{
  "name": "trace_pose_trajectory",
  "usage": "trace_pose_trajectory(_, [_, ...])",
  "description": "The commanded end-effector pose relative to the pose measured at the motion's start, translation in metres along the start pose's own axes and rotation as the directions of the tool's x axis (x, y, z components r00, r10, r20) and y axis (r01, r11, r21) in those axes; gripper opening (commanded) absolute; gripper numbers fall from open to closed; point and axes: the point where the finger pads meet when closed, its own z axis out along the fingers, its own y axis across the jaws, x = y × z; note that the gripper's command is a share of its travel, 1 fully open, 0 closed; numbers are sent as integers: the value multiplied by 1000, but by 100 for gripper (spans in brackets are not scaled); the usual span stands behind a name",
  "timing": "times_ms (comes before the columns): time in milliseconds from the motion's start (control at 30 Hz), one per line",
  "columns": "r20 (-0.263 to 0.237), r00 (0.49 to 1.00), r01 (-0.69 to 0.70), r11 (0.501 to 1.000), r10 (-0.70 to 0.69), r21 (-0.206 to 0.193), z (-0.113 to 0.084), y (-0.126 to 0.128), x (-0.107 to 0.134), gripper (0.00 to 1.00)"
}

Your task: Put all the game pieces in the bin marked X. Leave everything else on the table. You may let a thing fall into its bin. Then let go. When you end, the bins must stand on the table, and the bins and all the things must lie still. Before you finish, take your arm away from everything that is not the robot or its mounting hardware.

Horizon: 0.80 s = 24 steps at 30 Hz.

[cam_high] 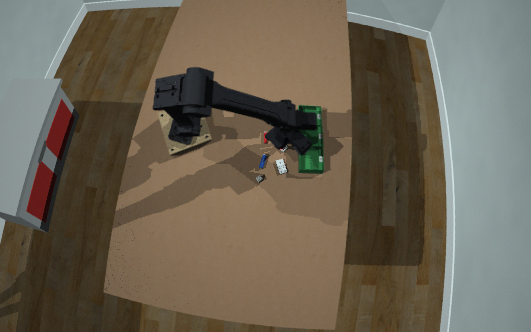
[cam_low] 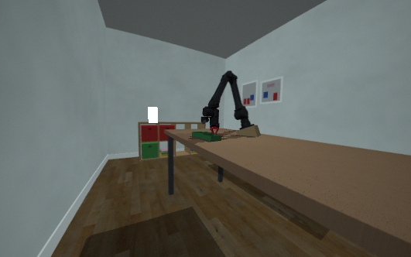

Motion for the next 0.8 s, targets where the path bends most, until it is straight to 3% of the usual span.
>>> trace_pose_trajectory(0, [20,1000,-12,1000,13,-20,-3,-1,-9,20])
trace_pose_trajectory(267, [22,1000,-13,1000,13,-21,-3,0,-11,20])
trace_pose_trajectory(367, [40,999,-18,999,19,-45,-28,14,-19,20])
trace_pose_trajectory(567, [43,999,-18,999,20,-46,-50,14,-19,20])
trace_pose_trajectory(667, [33,999,-12,999,14,-34,-48,14,-17,20])
trace_pose_trajectory(767, [44,999,-18,999,20,-47,-64,14,-20,20])
